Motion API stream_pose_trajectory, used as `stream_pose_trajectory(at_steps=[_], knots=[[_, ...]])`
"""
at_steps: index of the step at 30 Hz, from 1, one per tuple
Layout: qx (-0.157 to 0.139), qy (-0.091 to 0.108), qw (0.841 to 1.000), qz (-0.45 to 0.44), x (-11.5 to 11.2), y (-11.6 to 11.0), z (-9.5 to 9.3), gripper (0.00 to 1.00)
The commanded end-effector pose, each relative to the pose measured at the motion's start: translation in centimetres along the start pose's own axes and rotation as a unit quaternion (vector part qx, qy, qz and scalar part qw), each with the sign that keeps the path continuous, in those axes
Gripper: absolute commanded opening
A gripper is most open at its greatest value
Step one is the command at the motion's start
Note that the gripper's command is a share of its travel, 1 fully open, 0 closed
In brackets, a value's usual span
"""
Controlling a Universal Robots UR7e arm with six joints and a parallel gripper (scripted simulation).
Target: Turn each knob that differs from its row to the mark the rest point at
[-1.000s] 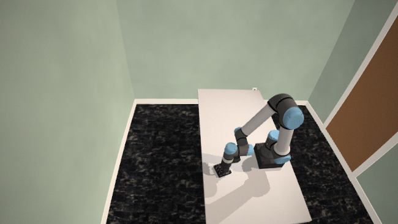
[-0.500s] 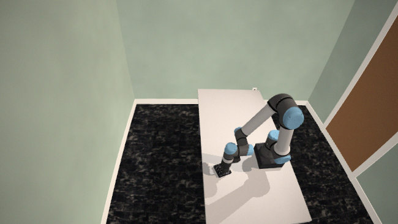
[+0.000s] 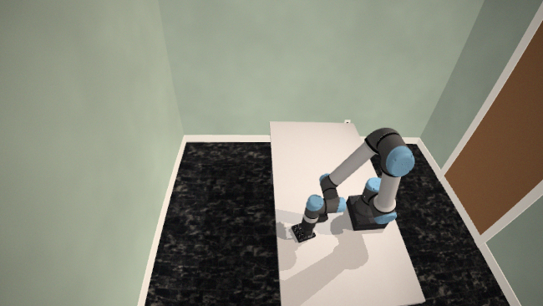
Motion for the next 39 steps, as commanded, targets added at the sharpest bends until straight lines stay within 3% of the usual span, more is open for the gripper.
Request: stream_pose_trajectory(at_steps=[1, 39], knots=[[-0.001, 0.000, 1.000, 0.000, 0.00, -0.04, 0.03, 0.30], [-0.001, 0.000, 1.000, 0.018, 0.00, -0.04, 0.03, 0.30]])
Point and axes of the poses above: the point where the finger pads meet when closed, its own z axis back along the fingers, its own x axis across the jaws, y = z × x, the point moved 1 cm from there along z, back along the fingers, and after that the axes turned 2 degrees about -z, right-handed, at the moved point
